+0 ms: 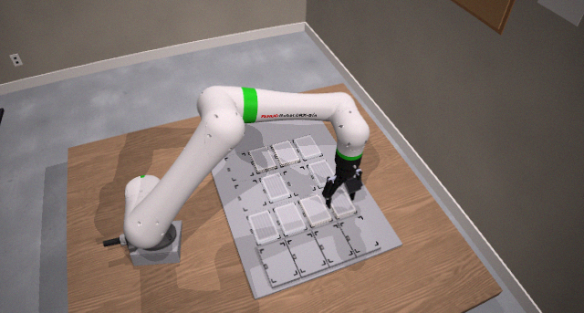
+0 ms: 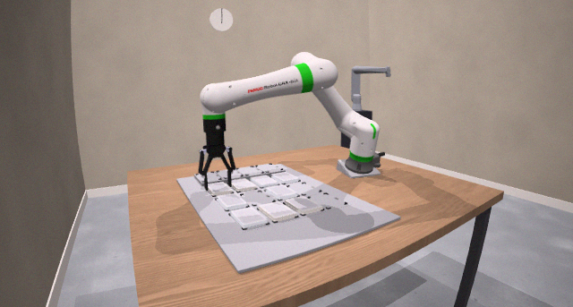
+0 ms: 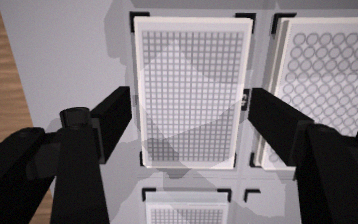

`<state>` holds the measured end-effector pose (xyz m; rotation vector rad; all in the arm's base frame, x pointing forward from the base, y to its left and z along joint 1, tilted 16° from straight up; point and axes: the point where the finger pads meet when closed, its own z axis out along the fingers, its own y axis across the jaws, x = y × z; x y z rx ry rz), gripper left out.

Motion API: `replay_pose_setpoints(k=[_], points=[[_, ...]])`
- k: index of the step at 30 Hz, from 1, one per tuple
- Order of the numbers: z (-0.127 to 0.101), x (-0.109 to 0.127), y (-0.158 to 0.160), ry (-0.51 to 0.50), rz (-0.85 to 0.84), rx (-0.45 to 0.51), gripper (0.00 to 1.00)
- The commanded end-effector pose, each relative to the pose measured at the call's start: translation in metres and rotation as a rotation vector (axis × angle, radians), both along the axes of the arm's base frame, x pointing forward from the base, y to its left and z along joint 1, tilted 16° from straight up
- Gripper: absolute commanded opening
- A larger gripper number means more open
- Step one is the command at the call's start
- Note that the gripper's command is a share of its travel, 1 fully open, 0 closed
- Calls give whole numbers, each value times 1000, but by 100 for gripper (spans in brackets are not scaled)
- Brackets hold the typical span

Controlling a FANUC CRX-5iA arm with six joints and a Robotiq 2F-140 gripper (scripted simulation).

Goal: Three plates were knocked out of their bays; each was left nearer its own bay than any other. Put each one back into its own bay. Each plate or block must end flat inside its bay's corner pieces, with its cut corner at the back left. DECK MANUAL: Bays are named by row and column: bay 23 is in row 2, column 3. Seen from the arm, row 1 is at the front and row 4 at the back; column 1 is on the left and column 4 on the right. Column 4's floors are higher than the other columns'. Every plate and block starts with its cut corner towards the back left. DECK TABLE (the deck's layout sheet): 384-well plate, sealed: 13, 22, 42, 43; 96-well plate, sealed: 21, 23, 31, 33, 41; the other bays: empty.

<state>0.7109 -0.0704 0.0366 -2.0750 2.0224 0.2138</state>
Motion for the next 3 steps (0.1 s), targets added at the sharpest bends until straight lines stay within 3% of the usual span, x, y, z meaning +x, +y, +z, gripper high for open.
replay_pose_setpoints(k=[1,3], points=[[1,1,-1,-2,0,-1,70],[1,1,-1,-2,0,-1,70]])
